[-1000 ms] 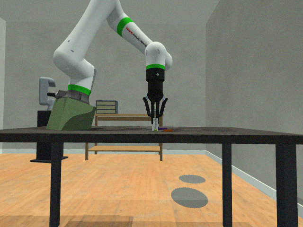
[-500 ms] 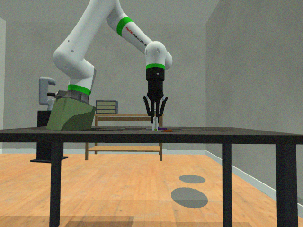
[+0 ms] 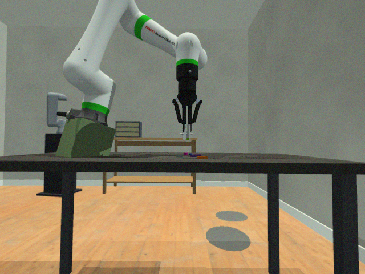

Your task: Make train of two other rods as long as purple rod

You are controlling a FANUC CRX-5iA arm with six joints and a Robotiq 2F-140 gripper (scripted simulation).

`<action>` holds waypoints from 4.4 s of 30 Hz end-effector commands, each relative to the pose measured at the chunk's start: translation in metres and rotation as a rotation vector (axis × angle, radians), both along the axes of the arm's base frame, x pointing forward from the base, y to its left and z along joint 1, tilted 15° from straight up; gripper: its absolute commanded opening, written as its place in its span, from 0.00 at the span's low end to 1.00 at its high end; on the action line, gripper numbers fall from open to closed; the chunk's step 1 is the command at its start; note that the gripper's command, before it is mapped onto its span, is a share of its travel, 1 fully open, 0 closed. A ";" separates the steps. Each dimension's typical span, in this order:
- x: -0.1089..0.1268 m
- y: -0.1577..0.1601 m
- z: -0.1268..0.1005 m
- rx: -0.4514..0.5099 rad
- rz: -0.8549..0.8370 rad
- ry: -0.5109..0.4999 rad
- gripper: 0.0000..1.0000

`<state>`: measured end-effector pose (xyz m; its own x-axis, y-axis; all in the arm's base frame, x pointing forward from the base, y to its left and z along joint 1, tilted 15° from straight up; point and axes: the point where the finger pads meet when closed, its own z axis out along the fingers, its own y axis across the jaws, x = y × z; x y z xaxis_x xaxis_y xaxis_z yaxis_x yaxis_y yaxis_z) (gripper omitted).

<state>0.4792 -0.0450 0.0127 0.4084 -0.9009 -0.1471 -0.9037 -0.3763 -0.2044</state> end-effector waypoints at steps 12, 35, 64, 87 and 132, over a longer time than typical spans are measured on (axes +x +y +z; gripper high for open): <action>-0.003 -0.005 0.025 0.001 0.000 0.000 0.03; 0.009 0.115 0.051 0.056 -0.494 0.114 0.03; -0.011 0.239 0.079 0.132 -0.987 0.221 0.03; -0.007 0.245 0.052 0.132 -0.988 0.221 0.03; 0.001 0.259 -0.006 0.132 -0.988 0.221 0.03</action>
